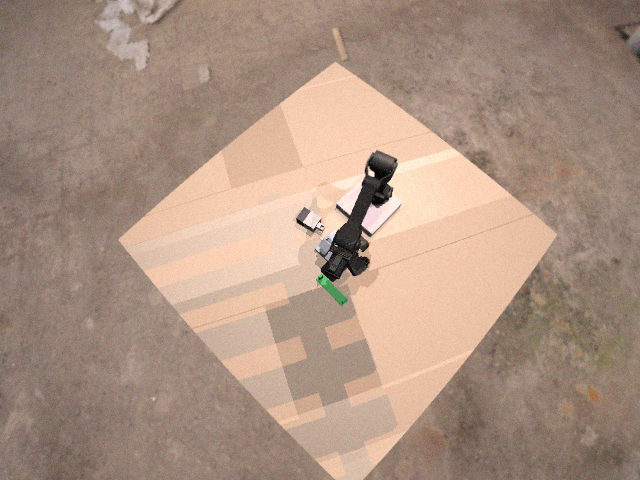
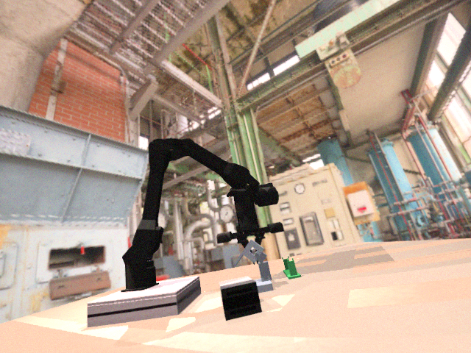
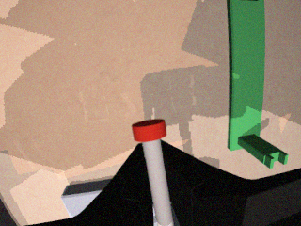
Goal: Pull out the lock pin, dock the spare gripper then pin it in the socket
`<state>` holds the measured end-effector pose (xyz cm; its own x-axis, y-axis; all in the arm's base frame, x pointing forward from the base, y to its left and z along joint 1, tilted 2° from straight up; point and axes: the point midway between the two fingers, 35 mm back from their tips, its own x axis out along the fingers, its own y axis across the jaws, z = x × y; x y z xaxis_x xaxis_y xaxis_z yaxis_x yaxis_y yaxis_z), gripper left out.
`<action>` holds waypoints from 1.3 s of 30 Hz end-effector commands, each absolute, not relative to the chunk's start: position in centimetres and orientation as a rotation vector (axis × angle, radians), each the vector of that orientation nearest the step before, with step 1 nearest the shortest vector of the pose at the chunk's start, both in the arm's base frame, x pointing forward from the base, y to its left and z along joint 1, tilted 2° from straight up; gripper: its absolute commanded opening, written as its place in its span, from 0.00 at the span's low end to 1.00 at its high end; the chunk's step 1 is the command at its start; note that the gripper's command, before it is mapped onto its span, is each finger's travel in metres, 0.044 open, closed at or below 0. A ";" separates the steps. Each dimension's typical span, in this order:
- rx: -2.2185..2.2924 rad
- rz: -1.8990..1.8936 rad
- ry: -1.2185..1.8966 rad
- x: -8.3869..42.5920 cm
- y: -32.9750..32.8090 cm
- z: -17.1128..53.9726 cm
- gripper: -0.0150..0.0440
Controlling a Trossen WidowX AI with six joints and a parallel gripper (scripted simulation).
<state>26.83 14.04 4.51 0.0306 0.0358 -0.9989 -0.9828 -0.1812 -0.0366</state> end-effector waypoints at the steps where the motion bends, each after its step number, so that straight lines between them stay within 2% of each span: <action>1: -1.278 1.366 1.025 26.8 14.3 4.9 0.25; 39: -1.192 1.418 0.954 26.4 16.7 6.0 0.25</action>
<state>26.40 16.41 6.02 -0.0029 0.2024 -0.9793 -0.9831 -0.1799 -0.0342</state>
